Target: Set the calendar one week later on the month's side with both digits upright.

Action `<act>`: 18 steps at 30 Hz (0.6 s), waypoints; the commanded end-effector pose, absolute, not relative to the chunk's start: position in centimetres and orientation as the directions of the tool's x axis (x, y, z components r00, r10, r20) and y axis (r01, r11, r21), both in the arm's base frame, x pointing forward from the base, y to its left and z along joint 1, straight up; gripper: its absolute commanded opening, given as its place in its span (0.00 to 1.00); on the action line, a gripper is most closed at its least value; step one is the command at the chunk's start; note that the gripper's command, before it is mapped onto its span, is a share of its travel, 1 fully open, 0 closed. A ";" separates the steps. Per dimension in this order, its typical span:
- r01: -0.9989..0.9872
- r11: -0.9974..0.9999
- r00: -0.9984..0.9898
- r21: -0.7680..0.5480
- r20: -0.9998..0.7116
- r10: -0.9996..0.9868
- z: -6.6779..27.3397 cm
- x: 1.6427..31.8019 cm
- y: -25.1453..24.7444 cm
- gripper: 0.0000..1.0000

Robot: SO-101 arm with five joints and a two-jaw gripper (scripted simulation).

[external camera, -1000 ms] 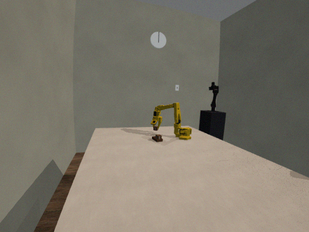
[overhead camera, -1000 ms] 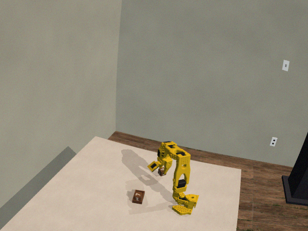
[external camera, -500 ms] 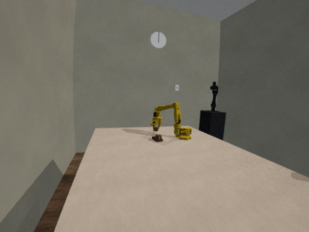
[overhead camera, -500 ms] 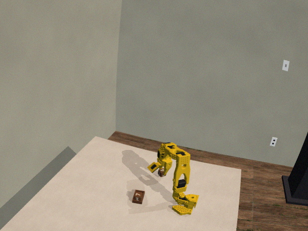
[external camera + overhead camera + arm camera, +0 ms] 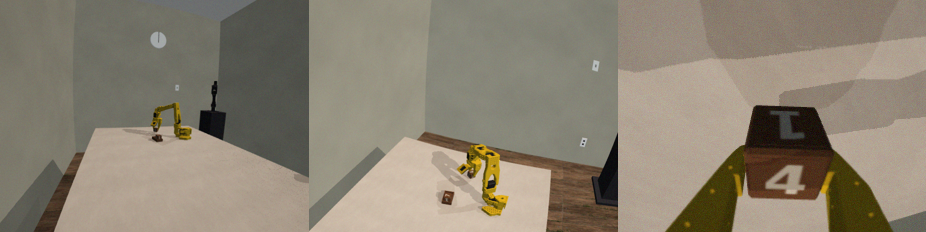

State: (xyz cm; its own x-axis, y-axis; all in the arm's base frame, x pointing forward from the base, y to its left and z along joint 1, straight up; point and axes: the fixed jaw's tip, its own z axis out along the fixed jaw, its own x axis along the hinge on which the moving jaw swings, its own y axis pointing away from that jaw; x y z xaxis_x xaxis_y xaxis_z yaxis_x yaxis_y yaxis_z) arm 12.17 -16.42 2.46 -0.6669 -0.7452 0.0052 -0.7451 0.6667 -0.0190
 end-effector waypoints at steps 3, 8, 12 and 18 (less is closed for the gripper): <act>-0.736 0.675 -0.676 -0.046 0.009 -0.737 2.6 12.2 -16.8 0.00; -0.736 0.675 -0.676 -0.045 0.009 -0.737 2.6 12.2 -16.8 0.00; -0.736 0.675 -0.676 -0.045 0.009 -0.737 2.4 12.2 -16.8 0.00; -0.736 0.675 -0.676 -0.045 0.009 -0.737 2.1 12.2 -16.8 0.00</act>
